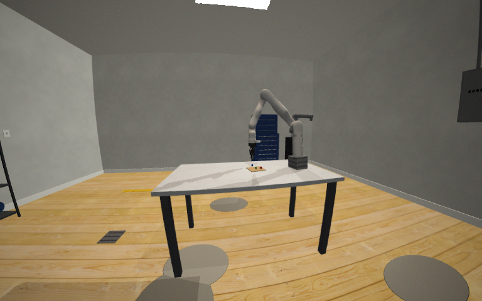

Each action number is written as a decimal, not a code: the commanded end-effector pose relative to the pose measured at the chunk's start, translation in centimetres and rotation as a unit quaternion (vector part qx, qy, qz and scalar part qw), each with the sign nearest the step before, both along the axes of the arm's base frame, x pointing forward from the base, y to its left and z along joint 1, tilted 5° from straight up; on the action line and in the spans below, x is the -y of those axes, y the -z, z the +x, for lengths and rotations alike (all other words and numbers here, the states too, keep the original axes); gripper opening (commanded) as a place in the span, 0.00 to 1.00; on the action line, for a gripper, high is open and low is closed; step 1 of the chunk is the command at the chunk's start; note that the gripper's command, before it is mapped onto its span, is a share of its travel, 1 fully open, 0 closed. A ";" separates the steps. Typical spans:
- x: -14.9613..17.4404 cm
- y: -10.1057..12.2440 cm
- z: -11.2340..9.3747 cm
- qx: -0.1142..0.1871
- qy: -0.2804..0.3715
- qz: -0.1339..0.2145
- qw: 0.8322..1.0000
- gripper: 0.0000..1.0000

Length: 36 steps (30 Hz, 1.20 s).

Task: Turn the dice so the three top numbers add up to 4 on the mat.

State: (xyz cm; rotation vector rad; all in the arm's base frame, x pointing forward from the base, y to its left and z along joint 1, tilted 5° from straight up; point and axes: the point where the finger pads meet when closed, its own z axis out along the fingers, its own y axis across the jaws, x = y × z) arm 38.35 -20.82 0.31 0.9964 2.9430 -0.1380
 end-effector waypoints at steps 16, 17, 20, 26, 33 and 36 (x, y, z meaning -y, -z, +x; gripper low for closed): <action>0.1 0.7 0.1 0.001 0.000 0.000 1.000 0.31; 0.1 0.9 0.1 0.001 0.000 0.000 1.000 0.31; 0.1 1.2 0.1 0.001 0.000 0.000 1.000 0.31; 0.2 1.8 0.1 0.001 0.000 0.000 1.000 0.31; 0.3 2.9 0.1 0.001 0.000 0.000 1.000 0.31; 0.3 3.4 0.1 0.001 0.000 0.000 1.000 0.31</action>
